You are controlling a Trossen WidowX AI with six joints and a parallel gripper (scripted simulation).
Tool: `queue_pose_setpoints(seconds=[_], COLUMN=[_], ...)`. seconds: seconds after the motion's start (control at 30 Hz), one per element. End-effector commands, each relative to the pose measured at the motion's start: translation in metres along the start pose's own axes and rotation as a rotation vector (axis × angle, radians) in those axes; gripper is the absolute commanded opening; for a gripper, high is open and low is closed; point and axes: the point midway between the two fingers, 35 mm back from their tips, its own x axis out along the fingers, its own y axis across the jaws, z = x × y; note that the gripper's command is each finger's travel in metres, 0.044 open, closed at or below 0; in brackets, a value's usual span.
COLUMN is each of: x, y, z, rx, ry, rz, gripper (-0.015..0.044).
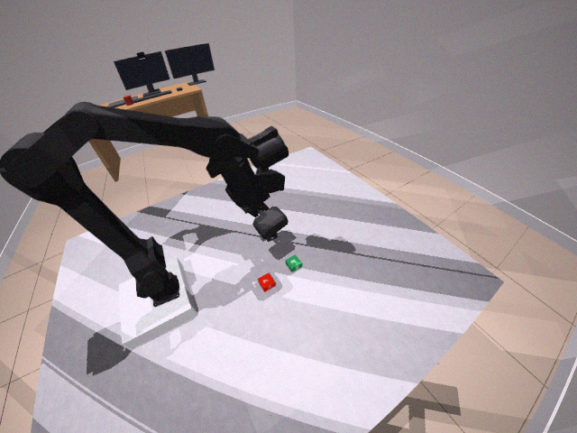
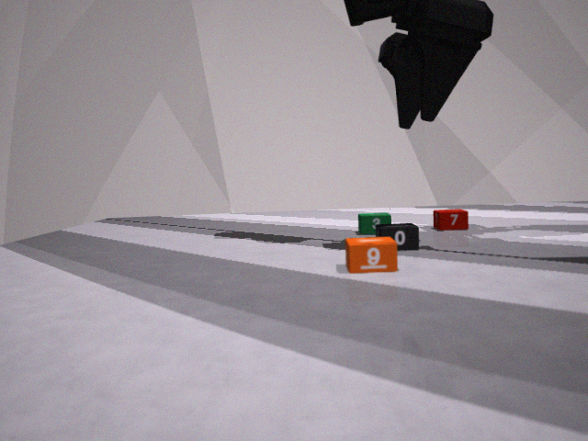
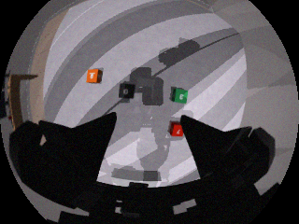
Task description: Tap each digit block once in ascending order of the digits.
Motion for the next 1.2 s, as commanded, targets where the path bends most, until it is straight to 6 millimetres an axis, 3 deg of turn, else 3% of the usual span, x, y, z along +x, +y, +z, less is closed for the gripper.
queue_pose_setpoints(seconds=[0.0,0.07,0.13,0.87,0.97,1.17], x=[-0.015,-0.024,-0.027,-0.027,-0.024,-0.014], y=[-0.053,-0.075,-0.082,-0.081,-0.058,0.019], z=[-0.021,-0.035,-0.041,-0.039,-0.017,0.03], rx=[0.038,0.058,0.066,0.066,0.066,0.066], ry=[0.129,0.19,0.211,0.211,0.208,0.204], rz=[-0.027,-0.023,-0.02,-0.02,-0.017,-0.008], gripper=[0.04,0.04,0.04,0.04,0.04,0.04])
